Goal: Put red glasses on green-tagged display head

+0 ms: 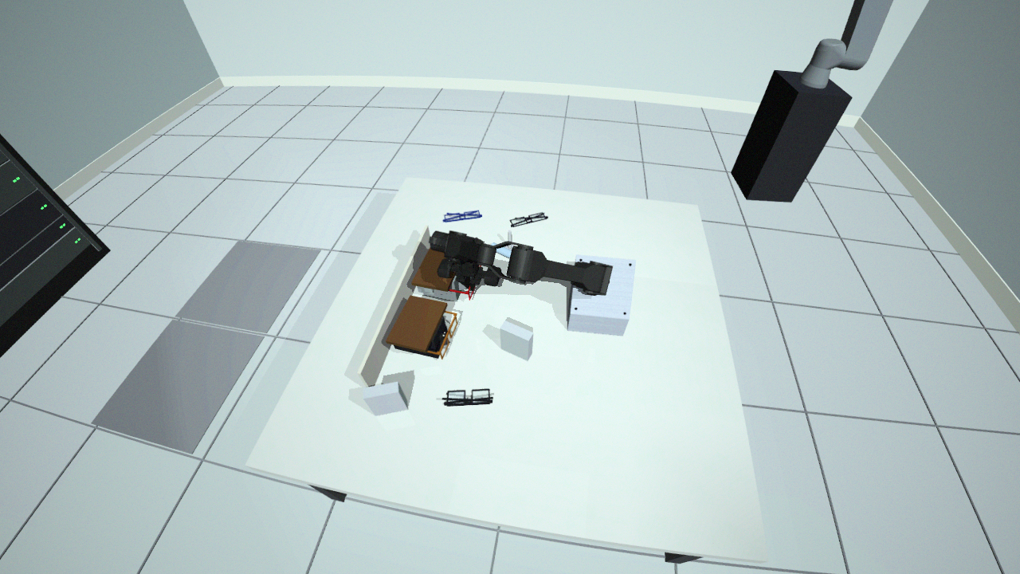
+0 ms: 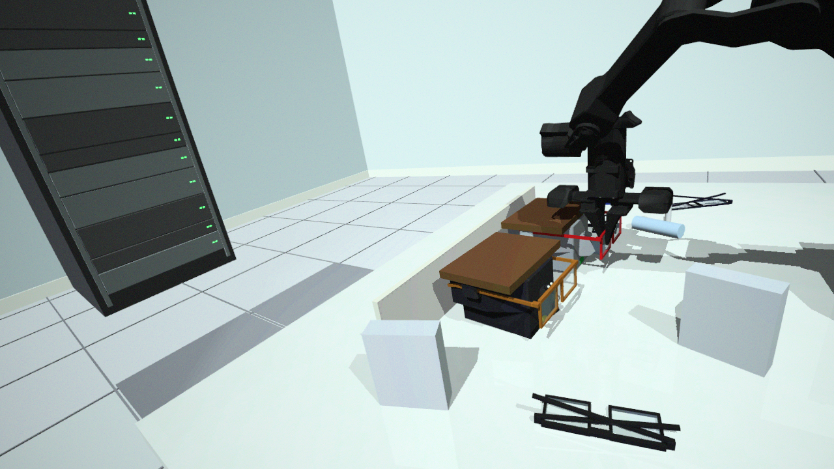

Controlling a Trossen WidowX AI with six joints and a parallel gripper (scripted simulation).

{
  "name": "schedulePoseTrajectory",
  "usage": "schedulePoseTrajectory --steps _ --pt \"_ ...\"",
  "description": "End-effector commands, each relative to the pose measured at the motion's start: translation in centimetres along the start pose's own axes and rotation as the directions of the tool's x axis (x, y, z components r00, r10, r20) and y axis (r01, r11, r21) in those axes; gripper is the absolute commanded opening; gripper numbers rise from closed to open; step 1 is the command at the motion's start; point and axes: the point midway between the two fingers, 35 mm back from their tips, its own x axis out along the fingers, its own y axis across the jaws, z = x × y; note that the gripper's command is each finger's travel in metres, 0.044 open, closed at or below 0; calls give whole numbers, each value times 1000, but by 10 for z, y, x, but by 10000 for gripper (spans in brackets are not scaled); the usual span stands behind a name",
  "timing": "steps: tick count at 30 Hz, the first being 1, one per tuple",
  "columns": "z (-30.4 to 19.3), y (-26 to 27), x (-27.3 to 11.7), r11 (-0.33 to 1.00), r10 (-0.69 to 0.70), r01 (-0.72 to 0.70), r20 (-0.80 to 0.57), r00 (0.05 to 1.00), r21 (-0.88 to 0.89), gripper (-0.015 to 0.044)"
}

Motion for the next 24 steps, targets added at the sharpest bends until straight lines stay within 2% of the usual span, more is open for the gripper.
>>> schedulePoseTrajectory --steps 1,24 --pt "1 7 1 1000 -2 2 -5 1000 5 0" --pt "0 27 1 1000 -1 1 -5 1000 4 0"
